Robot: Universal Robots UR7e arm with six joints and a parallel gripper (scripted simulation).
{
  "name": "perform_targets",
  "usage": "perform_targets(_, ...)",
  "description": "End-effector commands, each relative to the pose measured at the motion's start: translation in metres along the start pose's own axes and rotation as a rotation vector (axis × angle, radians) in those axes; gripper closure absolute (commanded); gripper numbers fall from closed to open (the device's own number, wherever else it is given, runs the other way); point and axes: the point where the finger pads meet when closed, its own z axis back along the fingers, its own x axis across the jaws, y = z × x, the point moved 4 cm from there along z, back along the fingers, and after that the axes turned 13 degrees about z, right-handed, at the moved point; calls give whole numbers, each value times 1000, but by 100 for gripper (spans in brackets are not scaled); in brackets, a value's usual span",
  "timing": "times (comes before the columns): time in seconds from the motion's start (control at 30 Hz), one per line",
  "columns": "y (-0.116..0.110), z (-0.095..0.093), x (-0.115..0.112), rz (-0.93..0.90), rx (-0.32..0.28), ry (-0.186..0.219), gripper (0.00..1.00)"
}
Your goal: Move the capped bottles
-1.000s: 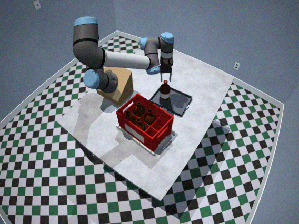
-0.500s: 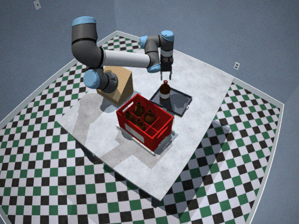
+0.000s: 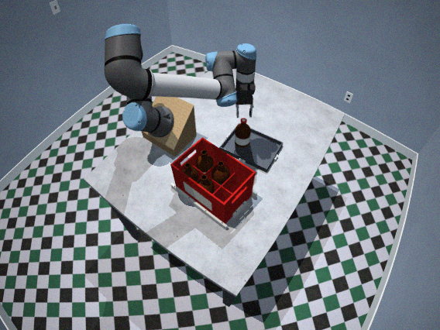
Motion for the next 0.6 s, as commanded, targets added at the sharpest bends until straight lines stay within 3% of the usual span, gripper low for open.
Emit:
perform_targets(0.0,0,3,0,0,0,1,0)
perform_targets(0.1,0,5,0,0,0,1,0)
perform_targets(0.57,0,52,0,0,0,1,0)
